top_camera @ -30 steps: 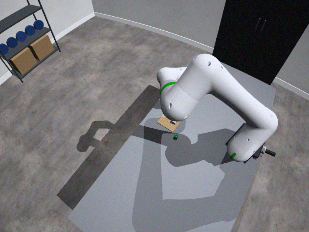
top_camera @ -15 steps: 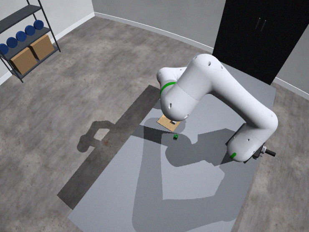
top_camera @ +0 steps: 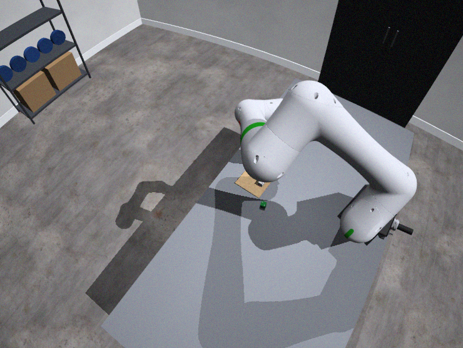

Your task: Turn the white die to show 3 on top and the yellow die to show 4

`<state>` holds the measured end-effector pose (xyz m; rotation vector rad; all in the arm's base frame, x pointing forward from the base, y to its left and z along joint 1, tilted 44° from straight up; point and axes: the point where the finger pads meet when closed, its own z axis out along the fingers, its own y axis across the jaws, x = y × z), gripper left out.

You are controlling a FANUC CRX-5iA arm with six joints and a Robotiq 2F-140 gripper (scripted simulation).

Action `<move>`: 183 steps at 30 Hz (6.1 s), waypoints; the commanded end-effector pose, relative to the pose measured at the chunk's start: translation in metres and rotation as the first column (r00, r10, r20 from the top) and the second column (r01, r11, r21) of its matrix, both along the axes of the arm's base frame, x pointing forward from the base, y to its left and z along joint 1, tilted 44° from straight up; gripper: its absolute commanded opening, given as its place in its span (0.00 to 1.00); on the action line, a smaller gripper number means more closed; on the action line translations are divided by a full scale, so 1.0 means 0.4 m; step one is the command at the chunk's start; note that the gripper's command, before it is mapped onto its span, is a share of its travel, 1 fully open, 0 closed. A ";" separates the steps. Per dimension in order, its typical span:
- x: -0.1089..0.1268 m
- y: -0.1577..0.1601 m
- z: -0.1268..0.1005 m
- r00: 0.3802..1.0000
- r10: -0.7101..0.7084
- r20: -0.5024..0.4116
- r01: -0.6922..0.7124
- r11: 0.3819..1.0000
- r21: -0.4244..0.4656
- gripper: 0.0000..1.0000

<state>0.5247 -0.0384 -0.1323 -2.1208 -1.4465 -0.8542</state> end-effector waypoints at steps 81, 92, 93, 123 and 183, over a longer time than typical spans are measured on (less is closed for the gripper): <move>0.007 -0.007 0.298 0.218 -0.583 -0.782 0.838 0.523 -0.157 0.13; 0.016 0.023 0.325 -0.040 -0.548 -0.835 0.888 0.364 -0.281 0.13; 0.018 0.033 0.334 -0.126 -0.524 -0.842 0.892 0.311 -0.327 0.13; 0.037 0.139 0.427 -0.792 -0.008 -0.610 0.608 -0.104 -0.787 0.13; 0.036 0.315 0.574 -0.407 0.862 0.303 -0.380 0.142 -0.914 0.13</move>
